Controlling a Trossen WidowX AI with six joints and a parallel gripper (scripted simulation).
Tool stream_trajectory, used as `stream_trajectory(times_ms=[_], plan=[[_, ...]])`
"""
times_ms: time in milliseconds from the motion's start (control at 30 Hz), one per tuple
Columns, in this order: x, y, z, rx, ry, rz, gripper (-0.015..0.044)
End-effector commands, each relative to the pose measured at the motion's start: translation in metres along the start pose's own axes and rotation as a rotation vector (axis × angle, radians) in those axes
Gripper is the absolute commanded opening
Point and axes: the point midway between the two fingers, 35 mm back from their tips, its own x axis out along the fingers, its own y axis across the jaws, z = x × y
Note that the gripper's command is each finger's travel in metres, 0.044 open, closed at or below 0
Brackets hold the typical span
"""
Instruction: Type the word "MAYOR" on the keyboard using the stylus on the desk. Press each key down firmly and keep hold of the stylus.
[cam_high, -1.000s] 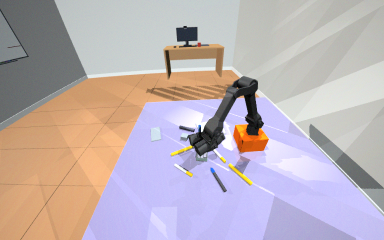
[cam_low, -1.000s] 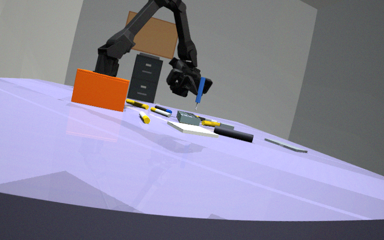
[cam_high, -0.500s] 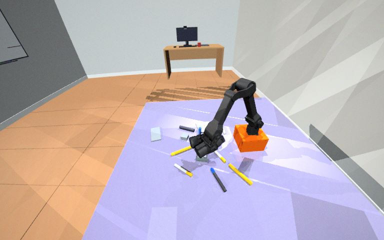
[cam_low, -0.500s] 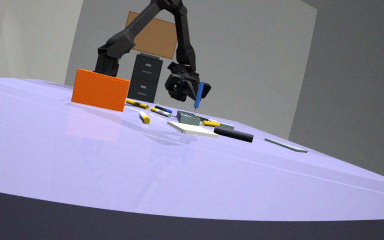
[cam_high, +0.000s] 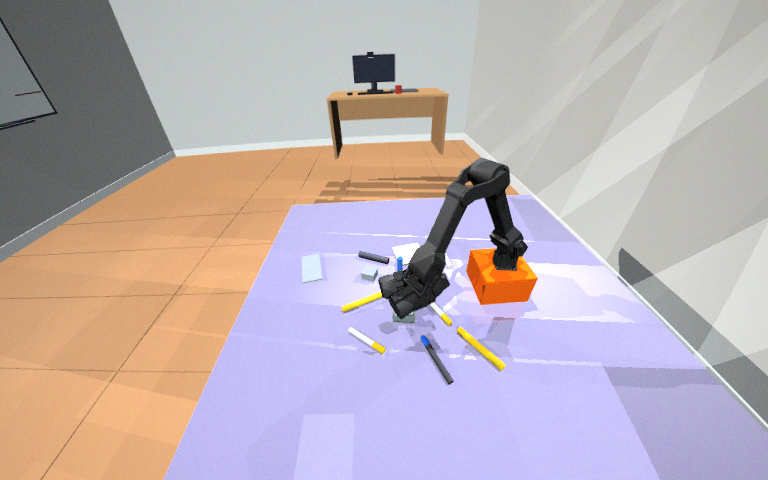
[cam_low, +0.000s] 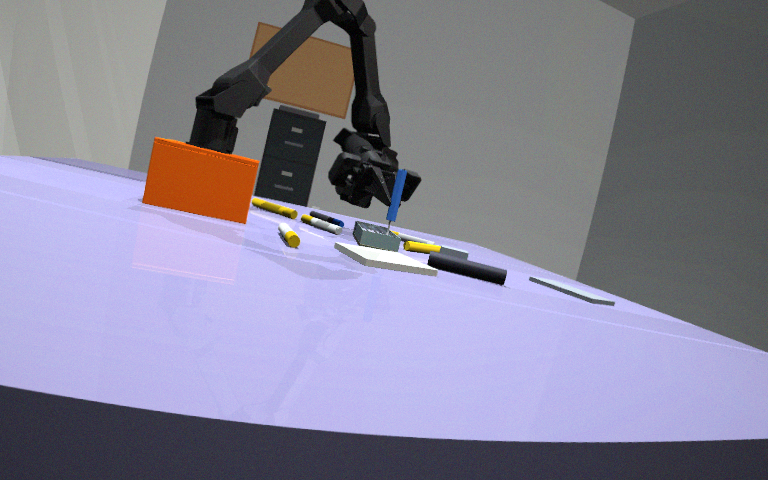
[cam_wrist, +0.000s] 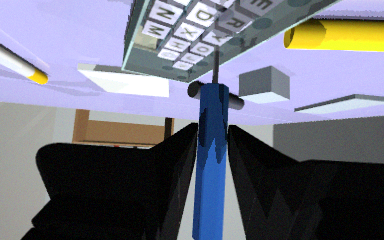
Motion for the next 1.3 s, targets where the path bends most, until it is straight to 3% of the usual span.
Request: stream_trajectory(times_ms=[0,733,1267], plan=[[0.001,0.0,0.001,-0.005,0.006,-0.001,0.0081],[0.005,0.0,0.007,-0.005,0.006,-0.001,0.0081],[-0.014,0.0,-0.026,-0.005,0.006,-0.001,0.0081]])
